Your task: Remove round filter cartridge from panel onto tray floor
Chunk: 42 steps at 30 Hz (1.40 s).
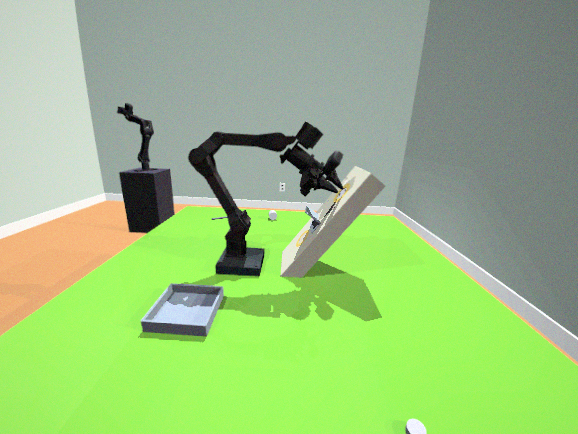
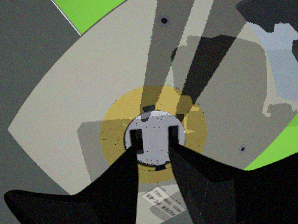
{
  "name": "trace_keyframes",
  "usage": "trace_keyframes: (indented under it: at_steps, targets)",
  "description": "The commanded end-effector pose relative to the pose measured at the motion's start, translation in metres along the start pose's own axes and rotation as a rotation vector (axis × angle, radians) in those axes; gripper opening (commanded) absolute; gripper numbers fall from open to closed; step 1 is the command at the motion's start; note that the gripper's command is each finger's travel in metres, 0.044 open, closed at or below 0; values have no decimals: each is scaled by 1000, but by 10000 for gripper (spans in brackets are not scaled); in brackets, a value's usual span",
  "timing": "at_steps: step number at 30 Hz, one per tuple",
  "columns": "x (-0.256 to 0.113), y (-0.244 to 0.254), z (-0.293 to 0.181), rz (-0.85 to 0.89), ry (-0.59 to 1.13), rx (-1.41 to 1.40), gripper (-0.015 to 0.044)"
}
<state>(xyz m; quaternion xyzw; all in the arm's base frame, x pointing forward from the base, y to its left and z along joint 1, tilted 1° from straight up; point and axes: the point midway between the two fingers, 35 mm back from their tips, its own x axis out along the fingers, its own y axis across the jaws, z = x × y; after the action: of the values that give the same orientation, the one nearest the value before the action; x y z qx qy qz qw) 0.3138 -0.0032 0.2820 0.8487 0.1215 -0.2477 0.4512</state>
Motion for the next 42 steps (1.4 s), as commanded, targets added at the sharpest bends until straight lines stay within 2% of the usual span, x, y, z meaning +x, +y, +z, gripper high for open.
trace_keyframes:
  at_steps: [1,42]
  targets:
    - [6,-3,1,-10,-1,3,105]
    - [6,-1,-1,-10,-1,3,105]
